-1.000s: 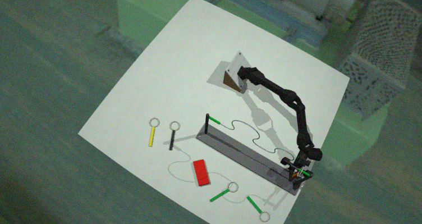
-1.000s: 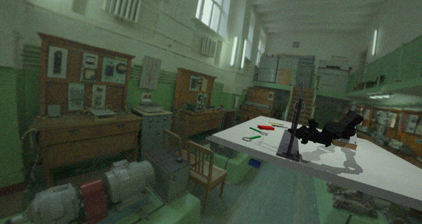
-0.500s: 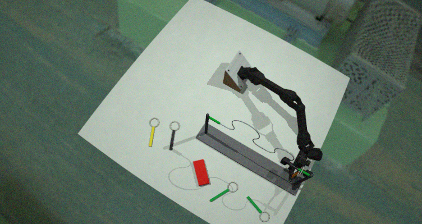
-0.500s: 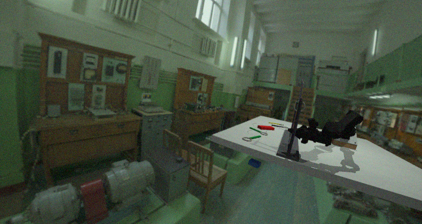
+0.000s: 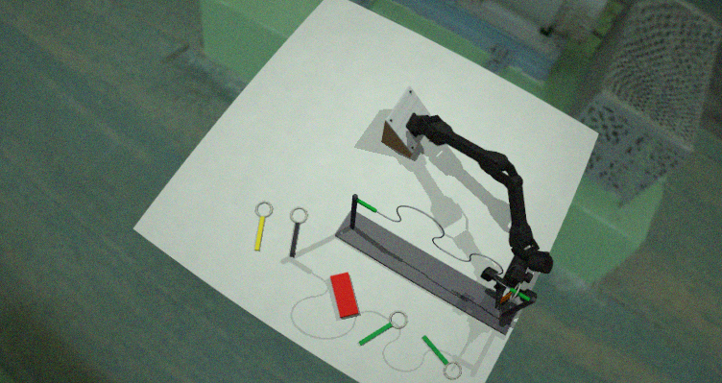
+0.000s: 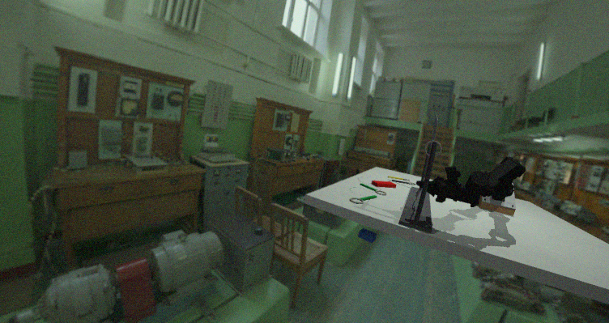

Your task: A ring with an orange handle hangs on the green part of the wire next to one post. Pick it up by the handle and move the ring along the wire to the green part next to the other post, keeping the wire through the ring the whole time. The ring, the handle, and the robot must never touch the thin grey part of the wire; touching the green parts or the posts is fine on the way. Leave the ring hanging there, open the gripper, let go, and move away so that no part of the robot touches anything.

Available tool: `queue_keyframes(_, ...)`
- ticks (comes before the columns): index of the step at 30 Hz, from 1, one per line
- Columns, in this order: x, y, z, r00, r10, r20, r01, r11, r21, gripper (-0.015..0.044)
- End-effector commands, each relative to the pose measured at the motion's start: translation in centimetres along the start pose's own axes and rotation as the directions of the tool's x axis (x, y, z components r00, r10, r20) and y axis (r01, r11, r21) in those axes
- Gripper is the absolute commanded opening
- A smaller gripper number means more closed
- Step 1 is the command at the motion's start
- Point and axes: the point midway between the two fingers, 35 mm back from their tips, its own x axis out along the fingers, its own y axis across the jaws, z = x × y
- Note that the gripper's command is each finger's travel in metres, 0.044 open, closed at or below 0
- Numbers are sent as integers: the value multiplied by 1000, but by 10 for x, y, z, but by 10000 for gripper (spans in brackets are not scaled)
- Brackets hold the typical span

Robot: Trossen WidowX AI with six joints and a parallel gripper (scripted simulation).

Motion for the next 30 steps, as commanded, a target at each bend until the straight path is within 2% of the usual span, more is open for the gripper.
queue_keyframes(1, 0, 0, 0, 1000, 0, -1, 0, 1000, -2, -150)
queue_keyframes(12, -2, -1, 0, 1000, 0, -15, -1, 1000, -2, -150)
queue_keyframes(30, -42, -19, 8, 945, -3, -326, 1, 1000, -6, -150)
